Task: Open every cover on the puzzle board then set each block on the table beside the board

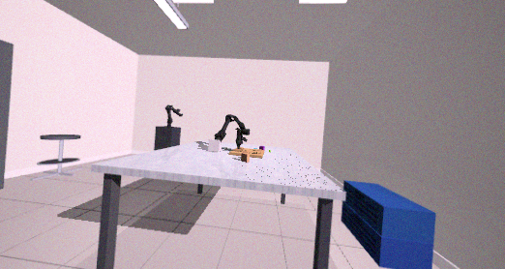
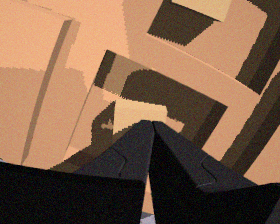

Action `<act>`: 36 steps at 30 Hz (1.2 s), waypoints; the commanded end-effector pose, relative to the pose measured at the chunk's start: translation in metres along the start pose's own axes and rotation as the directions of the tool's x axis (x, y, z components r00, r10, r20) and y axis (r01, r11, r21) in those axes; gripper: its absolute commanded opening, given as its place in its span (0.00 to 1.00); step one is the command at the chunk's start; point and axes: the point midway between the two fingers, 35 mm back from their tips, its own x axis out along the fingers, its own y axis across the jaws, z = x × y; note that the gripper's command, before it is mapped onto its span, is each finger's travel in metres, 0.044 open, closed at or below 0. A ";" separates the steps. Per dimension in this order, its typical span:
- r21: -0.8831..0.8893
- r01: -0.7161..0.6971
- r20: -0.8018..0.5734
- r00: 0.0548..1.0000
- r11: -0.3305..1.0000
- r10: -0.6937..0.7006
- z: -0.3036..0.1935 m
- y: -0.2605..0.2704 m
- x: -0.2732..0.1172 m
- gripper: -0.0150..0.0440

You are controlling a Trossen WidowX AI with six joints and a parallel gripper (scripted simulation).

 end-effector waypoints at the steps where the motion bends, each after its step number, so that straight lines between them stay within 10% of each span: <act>1: -0.003 0.000 -0.002 1.000 1.000 0.000 0.000 -0.001 0.002 0.25; 12: -0.486 -0.001 -0.002 1.000 0.874 0.000 0.000 0.000 -0.003 0.25; 24: -1.000 -0.002 -0.002 1.000 0.019 0.000 0.000 0.004 -0.013 0.25; 26: -1.000 -0.002 -0.002 1.000 0.004 0.000 0.000 0.004 -0.013 0.25; 27: -0.796 0.000 0.002 1.000 0.605 0.003 0.001 0.001 -0.007 0.30; 36: -0.894 0.001 0.001 1.000 0.448 -0.001 0.002 0.001 -0.023 0.50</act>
